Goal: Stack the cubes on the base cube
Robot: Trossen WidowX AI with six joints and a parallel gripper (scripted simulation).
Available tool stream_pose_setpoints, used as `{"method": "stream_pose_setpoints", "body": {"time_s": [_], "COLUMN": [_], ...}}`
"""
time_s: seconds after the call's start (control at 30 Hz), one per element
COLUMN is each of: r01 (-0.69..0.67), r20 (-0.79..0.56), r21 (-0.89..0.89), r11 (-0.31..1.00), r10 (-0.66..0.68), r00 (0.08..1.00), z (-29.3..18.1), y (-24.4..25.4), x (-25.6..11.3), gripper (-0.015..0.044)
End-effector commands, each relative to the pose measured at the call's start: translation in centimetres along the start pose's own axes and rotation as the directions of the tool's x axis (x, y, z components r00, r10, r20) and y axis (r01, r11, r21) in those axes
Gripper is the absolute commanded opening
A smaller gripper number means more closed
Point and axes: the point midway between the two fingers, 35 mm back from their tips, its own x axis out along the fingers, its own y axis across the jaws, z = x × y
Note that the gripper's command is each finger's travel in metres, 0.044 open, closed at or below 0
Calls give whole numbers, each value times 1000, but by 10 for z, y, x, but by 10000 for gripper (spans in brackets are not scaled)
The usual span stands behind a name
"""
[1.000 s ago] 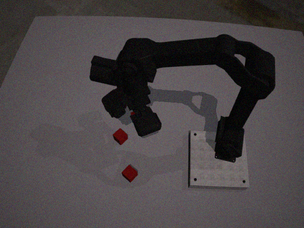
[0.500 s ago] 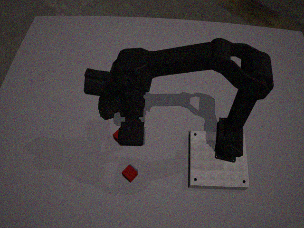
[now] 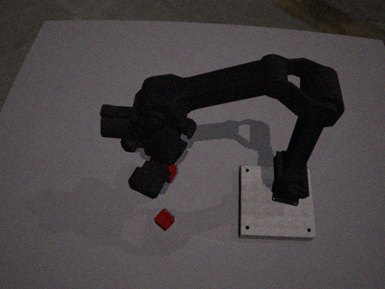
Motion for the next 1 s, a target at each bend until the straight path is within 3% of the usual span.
{"method": "stream_pose_setpoints", "body": {"time_s": [0.0, 0.47, 0.97], "r01": [3, 3, 4], "r20": [-4, -5, -6], "r21": [91, 474, 799], "r11": [996, 880, 601], "r10": [-3, -1, 2], "r00": [1000, 1000, 1000], "z": [-1, -8, -18], "y": [6, 31, 57], "x": [4, 10, 17], "gripper": [105, 105, 105]}}
